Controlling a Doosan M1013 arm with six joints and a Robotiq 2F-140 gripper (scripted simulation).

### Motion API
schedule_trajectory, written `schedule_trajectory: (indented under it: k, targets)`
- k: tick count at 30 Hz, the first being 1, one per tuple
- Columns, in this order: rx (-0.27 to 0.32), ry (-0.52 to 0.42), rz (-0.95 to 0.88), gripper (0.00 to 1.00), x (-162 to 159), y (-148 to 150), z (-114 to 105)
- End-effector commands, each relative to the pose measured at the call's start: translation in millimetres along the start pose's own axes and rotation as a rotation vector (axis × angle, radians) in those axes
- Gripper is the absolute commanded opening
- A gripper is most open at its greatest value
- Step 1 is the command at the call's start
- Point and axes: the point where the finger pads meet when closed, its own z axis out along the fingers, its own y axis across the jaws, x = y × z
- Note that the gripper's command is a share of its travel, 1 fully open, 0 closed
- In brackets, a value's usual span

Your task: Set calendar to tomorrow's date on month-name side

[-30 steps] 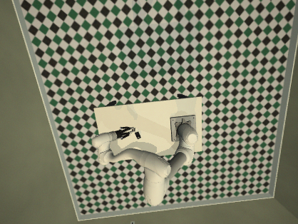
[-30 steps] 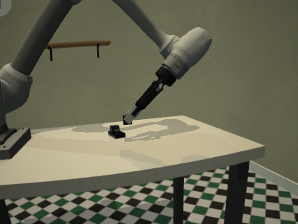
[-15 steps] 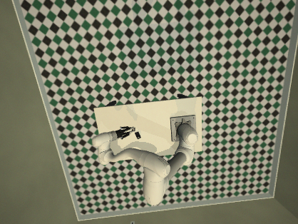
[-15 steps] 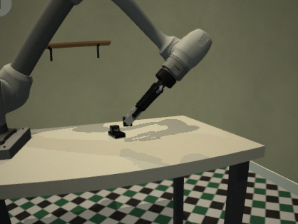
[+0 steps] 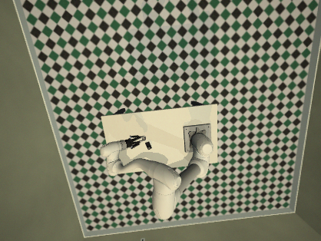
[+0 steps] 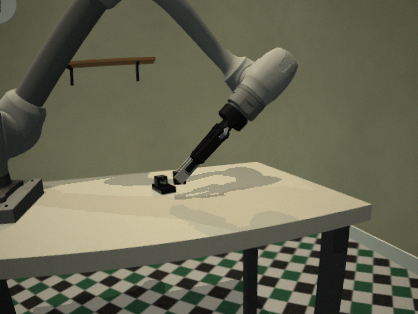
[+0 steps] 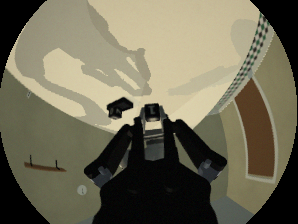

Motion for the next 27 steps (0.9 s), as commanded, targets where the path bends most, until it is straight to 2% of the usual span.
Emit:
schedule_trajectory:
  k: [1,27]
  targets:
    - [0.000,0.000,0.000,0.17,2.1,0.0,2.2]
    - [0.000,0.000,0.000,0.17,25.2,0.0,25.2]
